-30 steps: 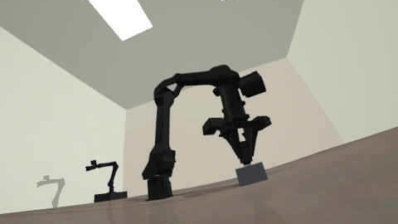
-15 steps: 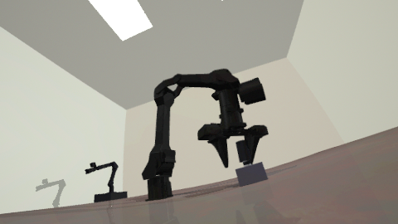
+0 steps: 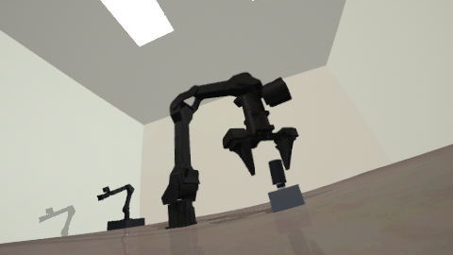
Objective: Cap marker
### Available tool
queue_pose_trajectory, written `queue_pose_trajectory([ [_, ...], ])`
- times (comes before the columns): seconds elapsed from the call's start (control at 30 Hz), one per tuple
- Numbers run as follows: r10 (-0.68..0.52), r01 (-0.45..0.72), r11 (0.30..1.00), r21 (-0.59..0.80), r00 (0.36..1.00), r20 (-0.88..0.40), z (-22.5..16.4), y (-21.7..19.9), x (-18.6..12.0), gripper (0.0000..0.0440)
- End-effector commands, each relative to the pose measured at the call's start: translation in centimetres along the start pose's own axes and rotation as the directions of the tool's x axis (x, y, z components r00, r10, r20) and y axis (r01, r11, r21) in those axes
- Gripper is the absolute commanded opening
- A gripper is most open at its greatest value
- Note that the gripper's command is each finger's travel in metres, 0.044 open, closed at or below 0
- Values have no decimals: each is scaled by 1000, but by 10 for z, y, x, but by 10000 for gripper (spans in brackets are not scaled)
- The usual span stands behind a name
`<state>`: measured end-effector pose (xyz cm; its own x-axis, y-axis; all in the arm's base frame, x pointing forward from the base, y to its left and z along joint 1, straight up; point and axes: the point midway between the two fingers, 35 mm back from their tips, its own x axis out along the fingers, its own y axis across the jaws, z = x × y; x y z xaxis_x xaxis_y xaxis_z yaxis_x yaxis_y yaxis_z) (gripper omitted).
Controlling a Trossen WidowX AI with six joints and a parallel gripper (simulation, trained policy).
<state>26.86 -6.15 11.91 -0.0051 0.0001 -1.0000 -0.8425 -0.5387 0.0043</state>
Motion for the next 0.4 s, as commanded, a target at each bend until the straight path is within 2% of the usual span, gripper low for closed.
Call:
queue_pose_trajectory([
  [0.0,-16,15,1000,-12,1000,-18,-1,0,-10,440],
  [0.37,-57,56,998,-12,997,-56,0,3,-37,440],
])
